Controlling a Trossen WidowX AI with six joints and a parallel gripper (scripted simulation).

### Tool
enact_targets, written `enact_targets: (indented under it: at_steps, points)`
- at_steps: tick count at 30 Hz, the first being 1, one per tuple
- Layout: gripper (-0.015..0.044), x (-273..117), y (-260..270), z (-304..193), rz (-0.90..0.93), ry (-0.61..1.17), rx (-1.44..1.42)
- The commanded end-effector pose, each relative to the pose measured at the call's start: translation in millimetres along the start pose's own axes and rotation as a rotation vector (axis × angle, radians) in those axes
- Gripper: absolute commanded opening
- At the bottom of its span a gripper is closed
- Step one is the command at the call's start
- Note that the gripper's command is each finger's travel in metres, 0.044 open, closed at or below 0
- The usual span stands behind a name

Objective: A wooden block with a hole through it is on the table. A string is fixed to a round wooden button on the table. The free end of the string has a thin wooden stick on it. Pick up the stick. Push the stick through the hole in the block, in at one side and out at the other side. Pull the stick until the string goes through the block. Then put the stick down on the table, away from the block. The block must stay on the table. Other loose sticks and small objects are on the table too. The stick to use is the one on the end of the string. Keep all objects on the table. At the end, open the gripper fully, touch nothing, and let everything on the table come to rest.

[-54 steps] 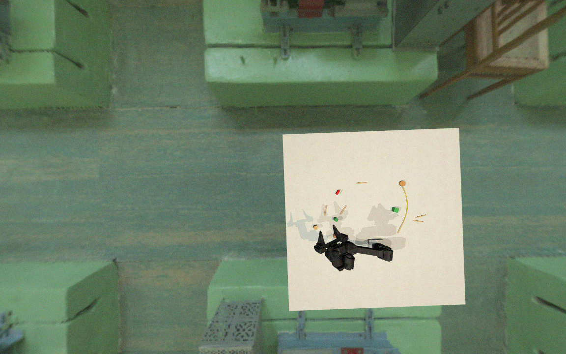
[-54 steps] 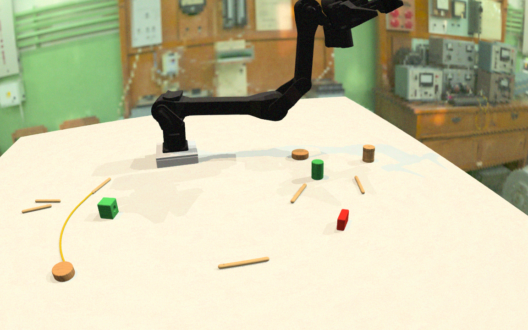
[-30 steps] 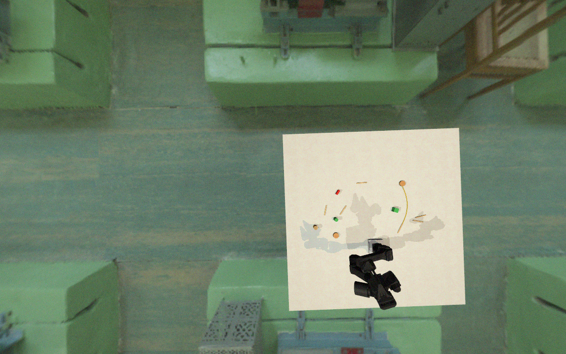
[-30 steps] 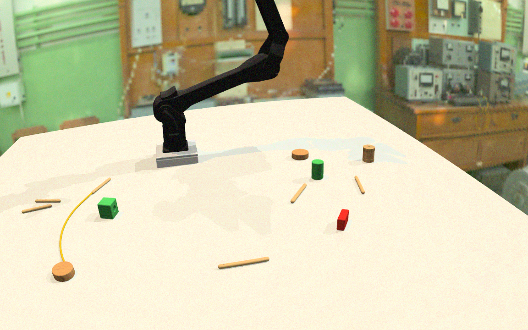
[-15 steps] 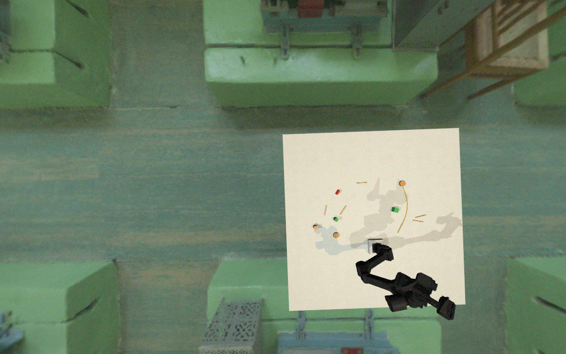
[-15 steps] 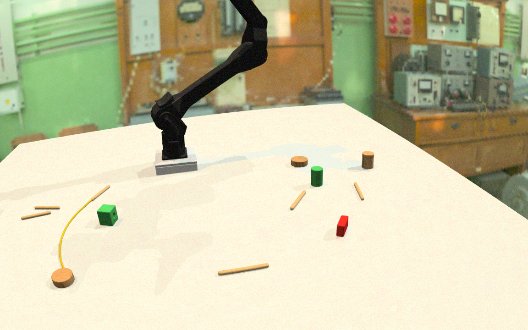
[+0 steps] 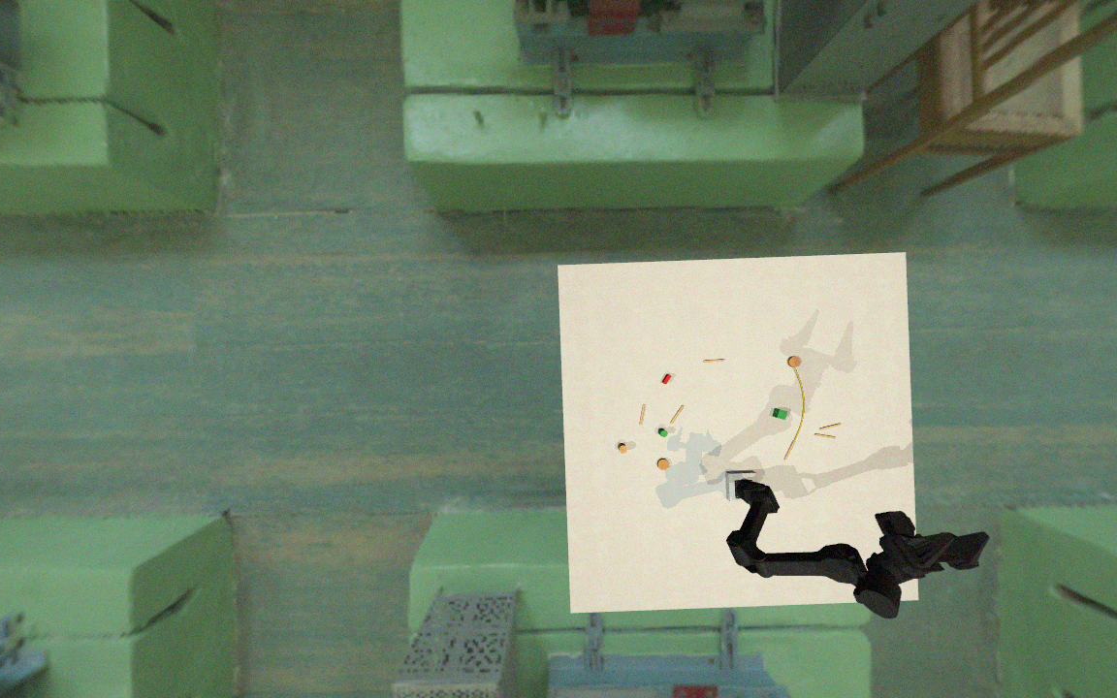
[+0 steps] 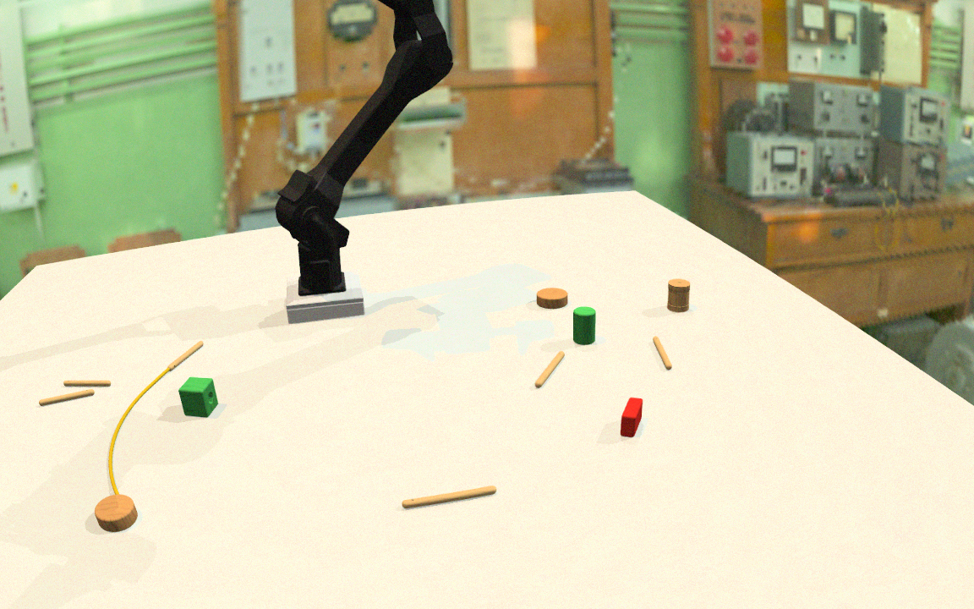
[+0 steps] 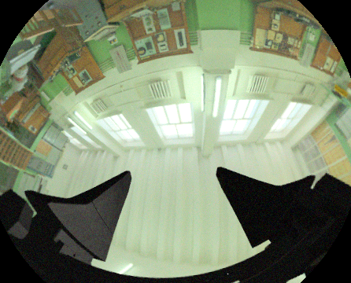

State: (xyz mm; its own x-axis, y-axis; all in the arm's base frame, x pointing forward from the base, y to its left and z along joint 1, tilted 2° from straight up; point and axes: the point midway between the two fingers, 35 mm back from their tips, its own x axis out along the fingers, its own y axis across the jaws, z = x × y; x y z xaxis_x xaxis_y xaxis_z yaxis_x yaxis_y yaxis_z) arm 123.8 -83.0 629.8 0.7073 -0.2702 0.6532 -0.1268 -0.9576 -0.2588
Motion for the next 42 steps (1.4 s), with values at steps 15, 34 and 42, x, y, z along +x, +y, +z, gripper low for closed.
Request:
enact_targets:
  at_steps: [15,34,42]
  points:
    - [0.044,24.2,164.0,183.5,0.528,-0.357,0.714]
    - [0.044,-136.1,215.7,445.4,1.565,-0.962,0.967]
    - [0.044,-232.6,193.8,486.0,2.0,-1.211,0.759]
